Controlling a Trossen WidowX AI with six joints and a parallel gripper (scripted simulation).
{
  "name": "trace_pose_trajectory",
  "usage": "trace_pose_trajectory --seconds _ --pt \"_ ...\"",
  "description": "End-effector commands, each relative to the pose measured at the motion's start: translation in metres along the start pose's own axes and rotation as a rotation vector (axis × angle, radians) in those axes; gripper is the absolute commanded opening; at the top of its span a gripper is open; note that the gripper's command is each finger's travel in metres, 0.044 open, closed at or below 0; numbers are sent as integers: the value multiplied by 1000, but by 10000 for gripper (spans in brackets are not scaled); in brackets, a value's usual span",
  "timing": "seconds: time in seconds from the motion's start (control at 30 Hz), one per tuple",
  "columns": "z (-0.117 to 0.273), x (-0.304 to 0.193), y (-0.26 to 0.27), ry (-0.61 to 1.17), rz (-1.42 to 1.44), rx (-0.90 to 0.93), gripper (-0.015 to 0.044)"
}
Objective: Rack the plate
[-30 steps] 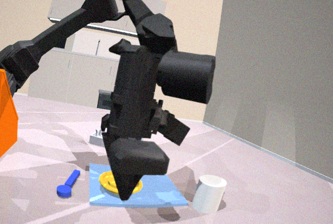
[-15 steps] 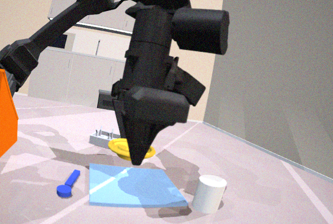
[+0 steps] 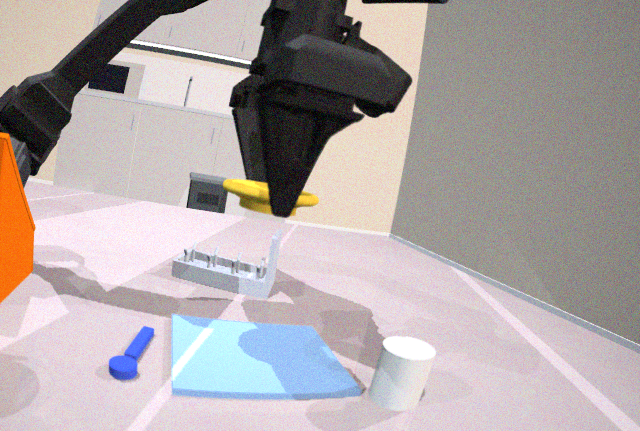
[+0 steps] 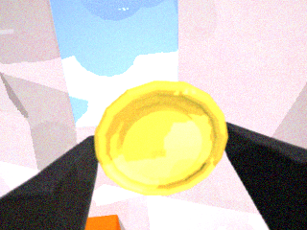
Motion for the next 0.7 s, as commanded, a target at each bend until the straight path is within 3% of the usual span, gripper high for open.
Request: trace_pose_trajectory --seconds 0.0,0.67 --pt "9 0 0 3 8 -1 0" --pt "25 -21 94 -6 -601 -5 0"
Point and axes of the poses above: the point midway between the two fingers, 35 mm back from their tips, its own z axis back along the fingers, its own y axis across the jaws, x = y × z, the point moved 8 cm from there along z, back along the fingers, and after that the axes turned 14 degrees about -z, right-handed, at the moved point
